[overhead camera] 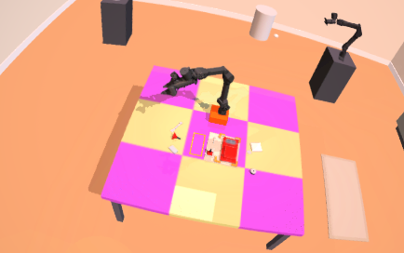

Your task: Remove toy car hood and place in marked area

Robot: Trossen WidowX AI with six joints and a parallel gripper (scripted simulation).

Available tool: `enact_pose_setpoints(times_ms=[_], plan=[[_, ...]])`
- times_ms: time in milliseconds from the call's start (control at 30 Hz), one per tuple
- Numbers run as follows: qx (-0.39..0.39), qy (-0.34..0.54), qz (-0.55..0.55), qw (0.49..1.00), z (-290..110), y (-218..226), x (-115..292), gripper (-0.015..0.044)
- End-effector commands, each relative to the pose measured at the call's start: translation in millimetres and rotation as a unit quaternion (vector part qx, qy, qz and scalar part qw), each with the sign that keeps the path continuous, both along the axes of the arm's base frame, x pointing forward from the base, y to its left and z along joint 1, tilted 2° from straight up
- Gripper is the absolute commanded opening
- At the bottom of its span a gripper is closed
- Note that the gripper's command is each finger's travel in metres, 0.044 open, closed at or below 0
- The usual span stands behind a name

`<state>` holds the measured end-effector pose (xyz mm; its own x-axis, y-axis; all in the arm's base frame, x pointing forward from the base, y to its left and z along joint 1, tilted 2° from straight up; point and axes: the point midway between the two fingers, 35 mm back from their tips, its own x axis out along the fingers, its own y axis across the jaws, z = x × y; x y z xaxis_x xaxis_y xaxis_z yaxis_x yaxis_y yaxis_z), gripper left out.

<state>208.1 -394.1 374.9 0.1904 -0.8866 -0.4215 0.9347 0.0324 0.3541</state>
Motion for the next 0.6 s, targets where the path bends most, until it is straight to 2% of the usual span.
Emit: enact_pose_setpoints(times_ms=[0, 300, 567], plan=[[0.032, 0.026, 0.06, 0.997, -25, 22, 39, 0.044], [0.101, 0.099, 0.196, 0.97, -82, 86, 113, 0.044], [0.153, 0.173, 0.315, 0.92, -133, 161, 161, 0.044]])
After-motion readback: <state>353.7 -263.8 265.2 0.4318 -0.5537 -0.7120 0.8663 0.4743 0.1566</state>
